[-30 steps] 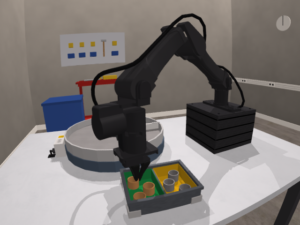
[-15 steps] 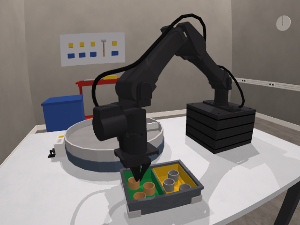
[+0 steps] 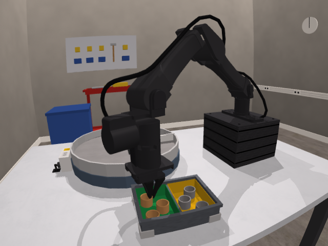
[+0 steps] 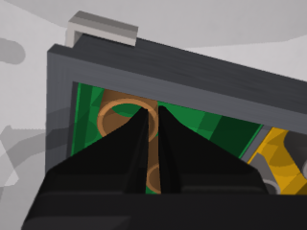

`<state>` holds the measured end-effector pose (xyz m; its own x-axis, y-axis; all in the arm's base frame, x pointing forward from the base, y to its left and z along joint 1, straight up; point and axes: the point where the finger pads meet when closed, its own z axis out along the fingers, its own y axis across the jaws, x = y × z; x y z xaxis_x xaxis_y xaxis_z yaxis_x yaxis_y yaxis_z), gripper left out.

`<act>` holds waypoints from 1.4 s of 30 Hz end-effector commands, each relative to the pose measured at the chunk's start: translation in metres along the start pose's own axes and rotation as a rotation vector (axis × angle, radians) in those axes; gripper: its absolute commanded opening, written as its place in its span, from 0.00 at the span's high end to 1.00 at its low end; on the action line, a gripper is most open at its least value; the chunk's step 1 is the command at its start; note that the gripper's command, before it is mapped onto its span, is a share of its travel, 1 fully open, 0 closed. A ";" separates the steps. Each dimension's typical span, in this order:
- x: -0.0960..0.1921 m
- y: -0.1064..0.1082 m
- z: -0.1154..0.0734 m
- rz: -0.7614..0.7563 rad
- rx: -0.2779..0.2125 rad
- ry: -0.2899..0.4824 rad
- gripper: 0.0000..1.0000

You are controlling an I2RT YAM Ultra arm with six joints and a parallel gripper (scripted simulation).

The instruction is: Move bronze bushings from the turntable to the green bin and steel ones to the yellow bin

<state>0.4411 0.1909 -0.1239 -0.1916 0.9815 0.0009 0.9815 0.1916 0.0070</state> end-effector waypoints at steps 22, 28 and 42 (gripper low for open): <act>0.004 0.003 -0.015 -0.002 -0.017 -0.001 1.00; 0.003 0.000 -0.013 -0.002 -0.009 -0.002 1.00; 0.004 0.005 -0.017 -0.002 -0.027 0.001 1.00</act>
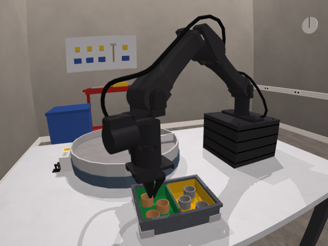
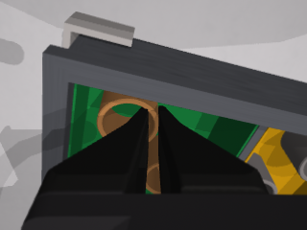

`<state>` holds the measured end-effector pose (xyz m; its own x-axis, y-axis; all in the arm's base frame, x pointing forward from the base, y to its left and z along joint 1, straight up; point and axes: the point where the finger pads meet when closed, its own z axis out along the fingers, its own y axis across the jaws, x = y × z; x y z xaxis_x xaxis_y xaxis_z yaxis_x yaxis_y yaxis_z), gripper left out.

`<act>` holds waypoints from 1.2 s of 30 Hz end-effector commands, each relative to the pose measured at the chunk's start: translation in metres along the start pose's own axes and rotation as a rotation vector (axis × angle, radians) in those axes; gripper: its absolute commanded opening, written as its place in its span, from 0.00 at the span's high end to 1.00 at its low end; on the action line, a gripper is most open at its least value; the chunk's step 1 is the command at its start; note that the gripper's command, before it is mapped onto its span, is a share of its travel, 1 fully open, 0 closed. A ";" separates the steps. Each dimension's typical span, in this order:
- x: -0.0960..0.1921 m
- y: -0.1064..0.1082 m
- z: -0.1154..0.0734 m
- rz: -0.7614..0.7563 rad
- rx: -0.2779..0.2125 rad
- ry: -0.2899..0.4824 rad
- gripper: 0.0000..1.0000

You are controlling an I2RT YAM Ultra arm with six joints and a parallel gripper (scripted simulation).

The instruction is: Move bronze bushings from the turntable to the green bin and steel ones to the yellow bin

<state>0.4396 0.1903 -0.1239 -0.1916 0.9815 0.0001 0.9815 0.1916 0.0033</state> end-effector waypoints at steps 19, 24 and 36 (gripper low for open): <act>0.005 0.007 -0.017 -0.002 -0.030 0.002 1.00; 0.005 0.007 -0.017 -0.002 -0.030 0.002 1.00; 0.006 0.014 -0.023 -0.002 -0.046 0.006 1.00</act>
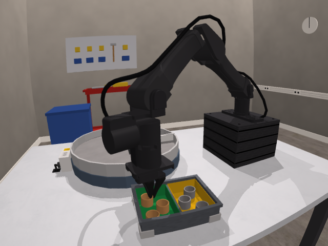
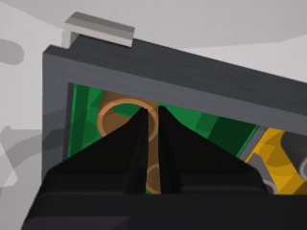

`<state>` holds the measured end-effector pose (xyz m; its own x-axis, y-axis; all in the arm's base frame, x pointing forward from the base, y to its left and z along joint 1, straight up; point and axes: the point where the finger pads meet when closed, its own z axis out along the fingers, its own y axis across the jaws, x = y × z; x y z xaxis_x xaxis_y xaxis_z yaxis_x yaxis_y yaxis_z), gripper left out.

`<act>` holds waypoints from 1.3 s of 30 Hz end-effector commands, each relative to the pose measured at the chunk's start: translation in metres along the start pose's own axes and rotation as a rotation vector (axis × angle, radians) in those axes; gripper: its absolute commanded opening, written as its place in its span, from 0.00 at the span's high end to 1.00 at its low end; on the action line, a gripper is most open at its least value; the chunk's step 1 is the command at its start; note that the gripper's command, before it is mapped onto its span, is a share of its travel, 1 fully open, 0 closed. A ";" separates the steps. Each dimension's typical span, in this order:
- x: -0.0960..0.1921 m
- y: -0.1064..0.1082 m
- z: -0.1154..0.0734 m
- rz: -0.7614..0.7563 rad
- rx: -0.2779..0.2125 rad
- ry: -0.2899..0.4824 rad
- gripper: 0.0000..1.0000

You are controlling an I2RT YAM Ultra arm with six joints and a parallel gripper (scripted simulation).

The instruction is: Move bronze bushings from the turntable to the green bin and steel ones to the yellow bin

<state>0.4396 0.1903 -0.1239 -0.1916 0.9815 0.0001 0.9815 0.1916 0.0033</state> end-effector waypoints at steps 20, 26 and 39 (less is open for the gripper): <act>0.006 0.014 -0.023 -0.002 -0.046 0.006 1.00; 0.006 0.014 -0.023 -0.002 -0.046 0.006 1.00; 0.006 0.014 -0.023 -0.002 -0.046 0.006 0.87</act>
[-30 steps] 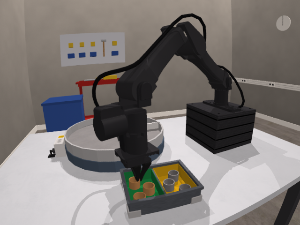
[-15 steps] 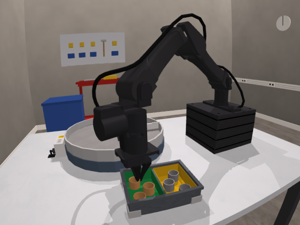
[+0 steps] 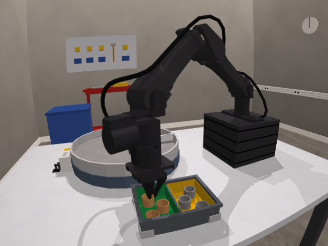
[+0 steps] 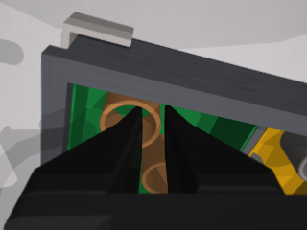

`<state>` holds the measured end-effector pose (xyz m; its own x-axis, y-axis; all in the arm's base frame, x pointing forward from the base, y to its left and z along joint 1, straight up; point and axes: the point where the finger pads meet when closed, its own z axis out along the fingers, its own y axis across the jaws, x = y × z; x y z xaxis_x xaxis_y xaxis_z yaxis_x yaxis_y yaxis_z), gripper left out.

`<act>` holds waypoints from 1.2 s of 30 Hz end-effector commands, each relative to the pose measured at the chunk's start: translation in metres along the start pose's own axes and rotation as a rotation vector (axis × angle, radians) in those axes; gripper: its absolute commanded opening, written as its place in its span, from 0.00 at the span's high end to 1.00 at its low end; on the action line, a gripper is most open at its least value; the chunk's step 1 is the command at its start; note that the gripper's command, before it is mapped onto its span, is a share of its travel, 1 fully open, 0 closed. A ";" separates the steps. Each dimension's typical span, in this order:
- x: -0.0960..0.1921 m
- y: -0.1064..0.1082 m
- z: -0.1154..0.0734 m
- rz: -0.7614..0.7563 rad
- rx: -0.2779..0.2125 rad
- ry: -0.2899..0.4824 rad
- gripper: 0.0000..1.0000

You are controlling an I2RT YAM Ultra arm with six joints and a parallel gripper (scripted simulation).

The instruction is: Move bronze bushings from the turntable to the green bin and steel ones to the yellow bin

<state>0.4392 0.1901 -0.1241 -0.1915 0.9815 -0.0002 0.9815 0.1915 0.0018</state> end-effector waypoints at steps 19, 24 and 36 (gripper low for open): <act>0.006 0.014 -0.023 -0.002 -0.048 0.006 0.87; 0.006 0.014 -0.023 -0.002 -0.048 0.006 0.87; 0.006 0.014 -0.027 -0.002 -0.048 0.006 0.87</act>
<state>0.4386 0.1898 -0.1239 -0.1915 0.9815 -0.0008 0.9815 0.1915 -0.0010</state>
